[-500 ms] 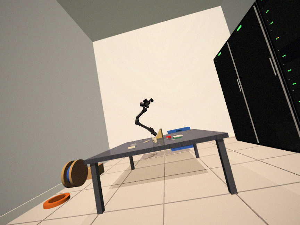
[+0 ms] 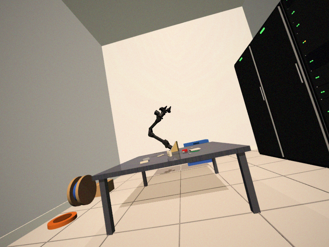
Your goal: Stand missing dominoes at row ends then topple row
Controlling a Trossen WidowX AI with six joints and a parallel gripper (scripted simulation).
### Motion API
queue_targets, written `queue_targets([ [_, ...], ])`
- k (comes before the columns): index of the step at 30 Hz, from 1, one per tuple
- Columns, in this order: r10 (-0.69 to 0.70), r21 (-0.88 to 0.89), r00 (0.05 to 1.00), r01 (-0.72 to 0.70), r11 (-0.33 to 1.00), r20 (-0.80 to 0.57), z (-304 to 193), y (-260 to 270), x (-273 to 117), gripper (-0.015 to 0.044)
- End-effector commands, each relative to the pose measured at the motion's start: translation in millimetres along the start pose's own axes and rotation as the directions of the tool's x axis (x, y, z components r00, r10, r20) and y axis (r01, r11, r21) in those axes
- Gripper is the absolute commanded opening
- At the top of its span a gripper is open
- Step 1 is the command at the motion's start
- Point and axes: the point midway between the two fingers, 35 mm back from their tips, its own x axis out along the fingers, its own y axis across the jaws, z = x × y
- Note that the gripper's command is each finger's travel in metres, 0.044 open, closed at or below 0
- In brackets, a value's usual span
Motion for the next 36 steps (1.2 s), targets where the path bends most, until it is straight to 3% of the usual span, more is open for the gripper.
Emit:
queue_targets([
  [1,-0.234,0.092,0.97,0.228,0.969,0.06,22,-65,-20,0.044],
  [9,-0.649,0.296,0.756,0.602,0.741,0.085,45,-179,-93,0.044],
  [15,-0.874,0.439,0.486,0.782,0.442,0.016,43,-246,-171,0.044],
  [20,-0.971,0.517,0.218,0.845,0.139,-0.095,29,-285,-247,0.044],
  [28,-0.922,0.516,-0.205,0.779,-0.357,-0.33,-9,-305,-374,0.044],
  [36,-0.643,0.335,-0.526,0.566,-0.753,-0.557,-54,-277,-490,0.044],
])
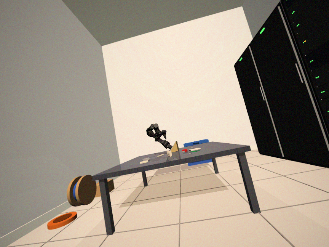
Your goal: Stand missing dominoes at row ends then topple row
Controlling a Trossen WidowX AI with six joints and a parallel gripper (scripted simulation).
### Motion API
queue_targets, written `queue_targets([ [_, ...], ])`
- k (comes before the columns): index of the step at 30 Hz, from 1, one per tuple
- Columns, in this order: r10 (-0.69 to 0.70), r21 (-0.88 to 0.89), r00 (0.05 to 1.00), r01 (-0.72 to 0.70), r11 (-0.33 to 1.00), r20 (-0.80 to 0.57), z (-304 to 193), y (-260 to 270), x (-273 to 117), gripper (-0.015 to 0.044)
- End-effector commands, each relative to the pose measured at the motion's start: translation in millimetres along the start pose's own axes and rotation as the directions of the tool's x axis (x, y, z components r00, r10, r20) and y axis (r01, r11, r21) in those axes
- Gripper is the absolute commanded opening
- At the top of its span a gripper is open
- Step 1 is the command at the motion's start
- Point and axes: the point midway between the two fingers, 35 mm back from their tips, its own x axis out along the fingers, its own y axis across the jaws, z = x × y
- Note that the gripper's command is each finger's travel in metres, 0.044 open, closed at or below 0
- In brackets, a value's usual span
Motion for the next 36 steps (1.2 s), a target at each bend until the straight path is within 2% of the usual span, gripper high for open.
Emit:
queue_targets([
  [1,-0.249,0.009,0.968,0.25,0.968,-0.016,15,-61,16,0.044],
  [4,-0.412,-0.009,0.911,0.412,0.911,-0.034,22,-105,21,0.044],
  [7,-0.478,-0.023,0.877,0.477,0.878,-0.041,25,-124,22,0.044],
  [14,-0.478,-0.023,0.877,0.477,0.878,-0.042,23,-128,21,0.044],
  [23,-0.479,-0.022,0.877,0.478,0.878,-0.04,21,-156,73,0.044],
  [36,-0.48,-0.022,0.876,0.48,0.877,-0.039,18,-167,86,0.044],
])
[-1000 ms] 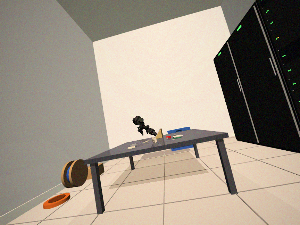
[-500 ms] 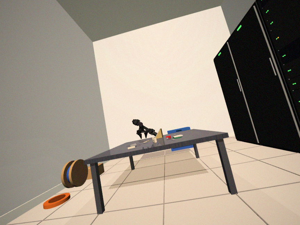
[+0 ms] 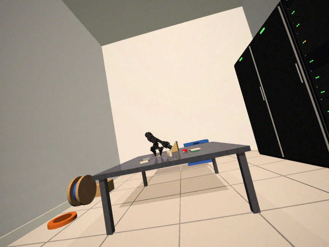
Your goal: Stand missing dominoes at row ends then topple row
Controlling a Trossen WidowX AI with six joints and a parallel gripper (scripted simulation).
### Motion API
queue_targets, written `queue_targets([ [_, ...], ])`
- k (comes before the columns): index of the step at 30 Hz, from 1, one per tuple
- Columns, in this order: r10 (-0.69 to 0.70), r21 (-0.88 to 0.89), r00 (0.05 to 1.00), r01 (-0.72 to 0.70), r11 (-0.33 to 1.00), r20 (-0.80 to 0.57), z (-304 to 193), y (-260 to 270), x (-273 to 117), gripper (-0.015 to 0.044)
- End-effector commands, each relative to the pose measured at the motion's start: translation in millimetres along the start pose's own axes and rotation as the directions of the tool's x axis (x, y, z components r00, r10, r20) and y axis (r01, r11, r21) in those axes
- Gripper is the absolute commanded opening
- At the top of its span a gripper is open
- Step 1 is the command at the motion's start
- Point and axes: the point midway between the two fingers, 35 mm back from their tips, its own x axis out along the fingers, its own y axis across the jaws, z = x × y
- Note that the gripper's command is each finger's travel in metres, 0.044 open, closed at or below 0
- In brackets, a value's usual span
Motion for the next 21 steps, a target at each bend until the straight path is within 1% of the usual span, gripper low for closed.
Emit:
queue_targets([
  [1,-0.006,-0.004,1.0,0.006,1.0,0.002,-0.7,-1.6,7.3,0.044],
  [8,-0.006,-0.004,1.0,0.006,1.0,0.002,-0.8,-1.7,8.4,0.044],
  [20,-0.006,-0.004,1.0,0.006,1.0,0.002,-0.8,-1.7,8.4,0.0125],
  [21,-0.006,-0.004,1.0,0.006,1.0,0.002,-0.8,-1.7,8.4,0.0107],
])
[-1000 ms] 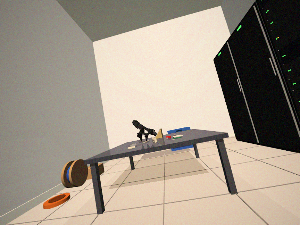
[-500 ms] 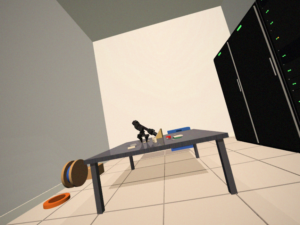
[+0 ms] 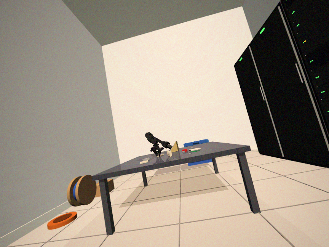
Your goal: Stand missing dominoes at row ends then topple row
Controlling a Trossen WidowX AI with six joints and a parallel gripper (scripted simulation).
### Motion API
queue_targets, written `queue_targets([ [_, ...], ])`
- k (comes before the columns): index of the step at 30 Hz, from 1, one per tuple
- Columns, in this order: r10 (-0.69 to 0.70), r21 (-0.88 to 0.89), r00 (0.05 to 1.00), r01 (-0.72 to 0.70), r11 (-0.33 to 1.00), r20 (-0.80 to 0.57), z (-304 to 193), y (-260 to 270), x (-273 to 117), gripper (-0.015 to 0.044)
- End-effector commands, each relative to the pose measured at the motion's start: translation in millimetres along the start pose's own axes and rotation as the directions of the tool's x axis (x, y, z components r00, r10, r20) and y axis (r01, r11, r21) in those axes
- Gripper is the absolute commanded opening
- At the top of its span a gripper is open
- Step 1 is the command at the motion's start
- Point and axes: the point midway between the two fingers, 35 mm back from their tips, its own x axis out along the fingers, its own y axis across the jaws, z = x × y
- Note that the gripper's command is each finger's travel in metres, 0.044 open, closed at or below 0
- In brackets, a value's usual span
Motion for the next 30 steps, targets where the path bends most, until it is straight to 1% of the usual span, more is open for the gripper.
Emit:
queue_targets([
  [1,-0.001,-0.003,1.0,0.001,1.0,0.002,0,0,0,0.0107],
  [10,-0.001,-0.003,1.0,0.001,1.0,0.002,0,0,-2,0.0107],
  [12,0.0,-0.003,1.0,0.0,1.0,0.002,1,1,-16,0.0107],
  [18,0.002,-0.004,1.0,-0.002,1.0,-0.001,5,8,-82,0.0107],
  [20,0.002,-0.004,1.0,-0.002,1.0,-0.001,5,8,-90,0.0107],
  [24,0.002,-0.018,1.0,-0.002,1.0,-0.001,7,8,-90,0.0107],
  [25,0.003,-0.059,1.0,-0.003,0.998,-0.001,10,9,-90,0.0107],
  [27,0.003,-0.21,1.0,-0.003,0.978,-0.001,21,11,-91,0.0107],
  [30,0.004,-0.449,1.0,-0.003,0.893,0.0,39,14,-91,0.0107],
])
